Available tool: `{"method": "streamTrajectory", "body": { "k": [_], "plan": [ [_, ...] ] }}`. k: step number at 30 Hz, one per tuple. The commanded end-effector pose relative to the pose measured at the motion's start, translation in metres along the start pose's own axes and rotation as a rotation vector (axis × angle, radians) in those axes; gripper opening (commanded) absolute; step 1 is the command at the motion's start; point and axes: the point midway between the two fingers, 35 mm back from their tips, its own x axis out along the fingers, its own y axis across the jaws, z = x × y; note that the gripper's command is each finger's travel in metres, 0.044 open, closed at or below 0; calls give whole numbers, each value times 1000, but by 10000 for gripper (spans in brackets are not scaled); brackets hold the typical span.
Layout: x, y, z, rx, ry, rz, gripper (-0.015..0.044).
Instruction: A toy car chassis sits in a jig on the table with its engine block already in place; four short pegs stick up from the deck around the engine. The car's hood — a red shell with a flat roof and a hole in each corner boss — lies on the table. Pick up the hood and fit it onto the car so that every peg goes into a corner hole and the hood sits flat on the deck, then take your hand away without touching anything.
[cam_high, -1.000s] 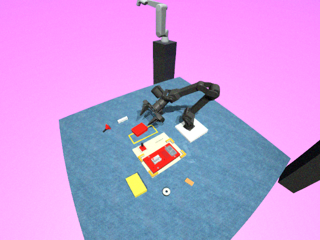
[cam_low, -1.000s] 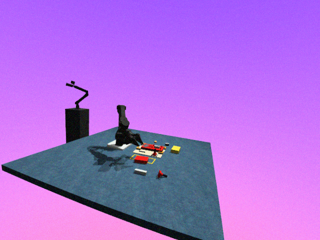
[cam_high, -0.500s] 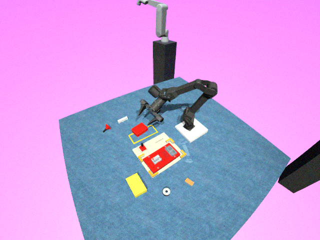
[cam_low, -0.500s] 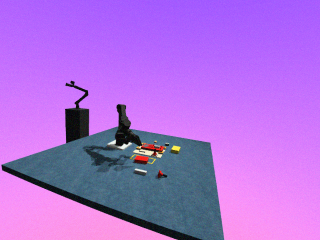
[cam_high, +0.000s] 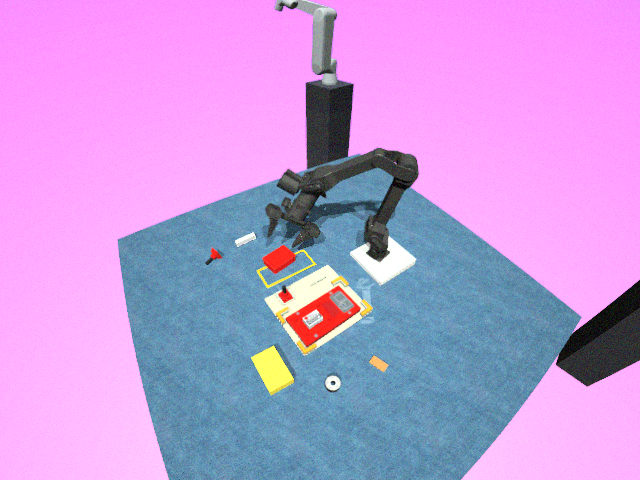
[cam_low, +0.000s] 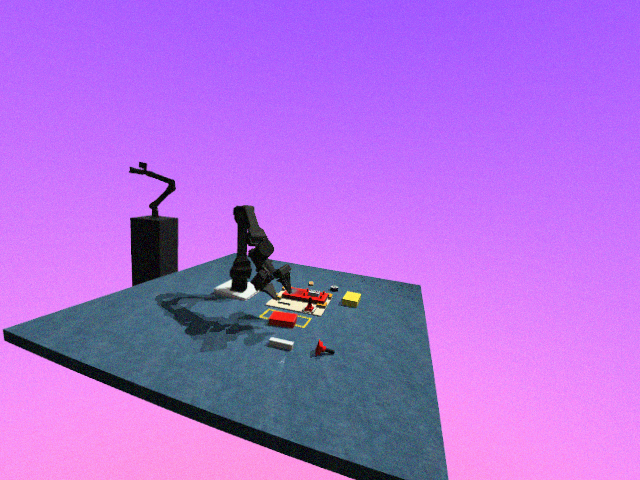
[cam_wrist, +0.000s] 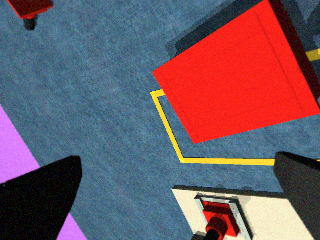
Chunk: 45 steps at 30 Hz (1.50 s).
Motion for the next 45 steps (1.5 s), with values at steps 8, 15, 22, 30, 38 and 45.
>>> {"method": "streamTrajectory", "body": {
  "k": [8,15,22,30,38,45],
  "plan": [
    [11,9,3,-615,-3,-204,440],
    [17,12,3,-1020,64,-344,440],
    [22,14,3,-1427,188,-478,440],
    [25,16,1,-1886,410,-608,440],
    [27,19,0,-2025,497,-641,440],
    [28,18,0,-2025,497,-641,440]
  ]
}}
